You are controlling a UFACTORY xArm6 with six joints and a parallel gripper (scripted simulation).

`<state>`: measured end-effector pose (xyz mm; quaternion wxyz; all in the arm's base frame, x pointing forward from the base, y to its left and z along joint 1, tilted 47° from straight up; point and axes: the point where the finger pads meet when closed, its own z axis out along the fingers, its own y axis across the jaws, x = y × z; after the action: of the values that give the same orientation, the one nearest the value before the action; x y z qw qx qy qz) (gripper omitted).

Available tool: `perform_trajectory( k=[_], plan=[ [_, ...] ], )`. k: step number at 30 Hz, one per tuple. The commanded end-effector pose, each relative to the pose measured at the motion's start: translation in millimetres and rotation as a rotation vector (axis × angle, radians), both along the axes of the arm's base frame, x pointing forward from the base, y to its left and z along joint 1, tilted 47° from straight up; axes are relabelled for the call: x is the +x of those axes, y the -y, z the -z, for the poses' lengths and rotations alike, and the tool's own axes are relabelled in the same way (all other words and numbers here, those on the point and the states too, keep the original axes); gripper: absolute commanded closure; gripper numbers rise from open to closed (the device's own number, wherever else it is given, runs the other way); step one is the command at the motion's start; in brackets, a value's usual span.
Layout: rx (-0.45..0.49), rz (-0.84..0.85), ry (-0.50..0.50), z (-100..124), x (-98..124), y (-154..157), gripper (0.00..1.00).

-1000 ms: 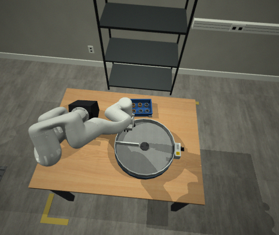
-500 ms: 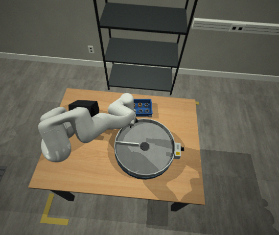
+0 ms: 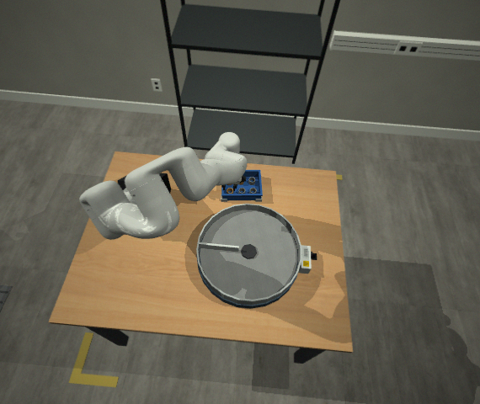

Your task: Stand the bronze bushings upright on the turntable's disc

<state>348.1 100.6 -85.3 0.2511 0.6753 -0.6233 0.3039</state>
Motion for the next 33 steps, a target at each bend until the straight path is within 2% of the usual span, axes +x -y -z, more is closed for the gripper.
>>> perform_trajectory(
  k=[1, 2, 3, 9, 10, 33],
  plan=[
    [-0.017, 0.008, 0.001, 48, 17, -29, 0.59],
    [-0.017, 0.008, 0.001, 48, 17, -29, 0.59],
    [-0.017, 0.008, 0.001, 78, 24, -46, 0.59],
    [-0.016, 0.008, 0.001, 129, 39, -75, 0.59],
    [-0.016, 0.008, 0.001, 132, 40, -76, 0.59],
    [-0.017, 0.008, 0.001, 137, 46, -82, 0.59]
  ],
)
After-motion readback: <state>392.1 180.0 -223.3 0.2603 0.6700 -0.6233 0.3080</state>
